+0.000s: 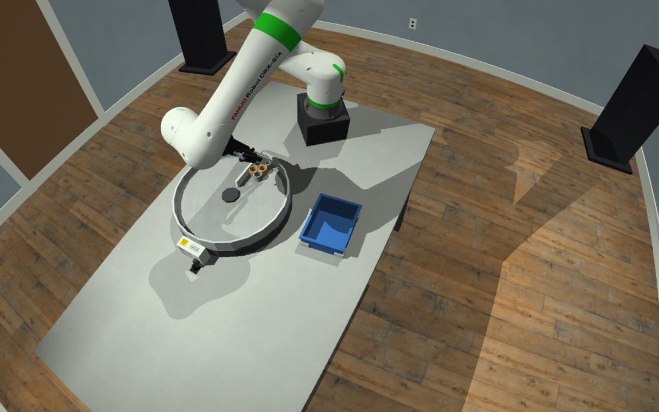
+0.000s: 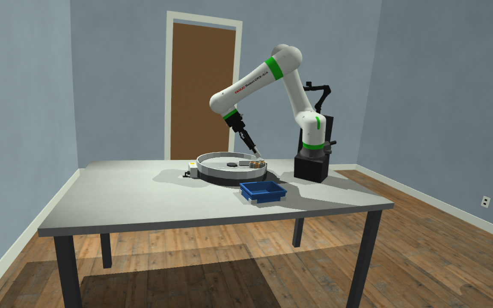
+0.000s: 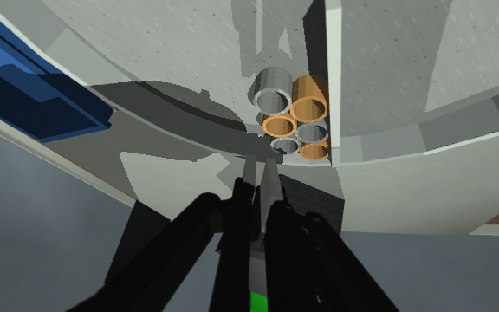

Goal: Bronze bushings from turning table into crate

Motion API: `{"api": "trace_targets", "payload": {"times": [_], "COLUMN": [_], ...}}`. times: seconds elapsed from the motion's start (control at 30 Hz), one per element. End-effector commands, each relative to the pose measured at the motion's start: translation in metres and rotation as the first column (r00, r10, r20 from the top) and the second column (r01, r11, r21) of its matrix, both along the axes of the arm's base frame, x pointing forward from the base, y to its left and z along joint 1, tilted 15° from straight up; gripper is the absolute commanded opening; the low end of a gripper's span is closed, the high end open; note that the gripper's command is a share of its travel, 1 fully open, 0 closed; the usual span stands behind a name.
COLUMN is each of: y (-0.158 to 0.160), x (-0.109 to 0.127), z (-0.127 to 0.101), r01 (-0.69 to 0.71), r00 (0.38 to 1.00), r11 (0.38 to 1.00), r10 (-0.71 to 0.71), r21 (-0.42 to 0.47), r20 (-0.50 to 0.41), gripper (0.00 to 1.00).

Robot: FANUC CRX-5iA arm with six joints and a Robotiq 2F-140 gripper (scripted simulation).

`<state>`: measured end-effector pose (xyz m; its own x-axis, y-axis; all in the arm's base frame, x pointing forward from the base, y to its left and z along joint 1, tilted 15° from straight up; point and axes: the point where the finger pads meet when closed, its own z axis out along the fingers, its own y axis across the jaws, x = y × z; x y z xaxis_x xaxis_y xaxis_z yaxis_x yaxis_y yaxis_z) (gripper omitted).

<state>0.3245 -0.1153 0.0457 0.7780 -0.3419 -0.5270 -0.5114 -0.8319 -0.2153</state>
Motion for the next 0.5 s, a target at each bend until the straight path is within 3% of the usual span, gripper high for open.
{"api": "trace_targets", "payload": {"times": [0.0, 0.47], "y": [0.0007, 0.0008], "x": [0.0007, 0.0008], "z": [-0.0018, -0.002], "r01": [-0.045, -0.049], "r00": [0.999, 0.999], "r11": [0.999, 0.999], "r10": [0.045, 0.049], "r21": [0.017, 0.019], "r20": [-0.007, -0.008], "gripper": [0.06, 0.06]}}
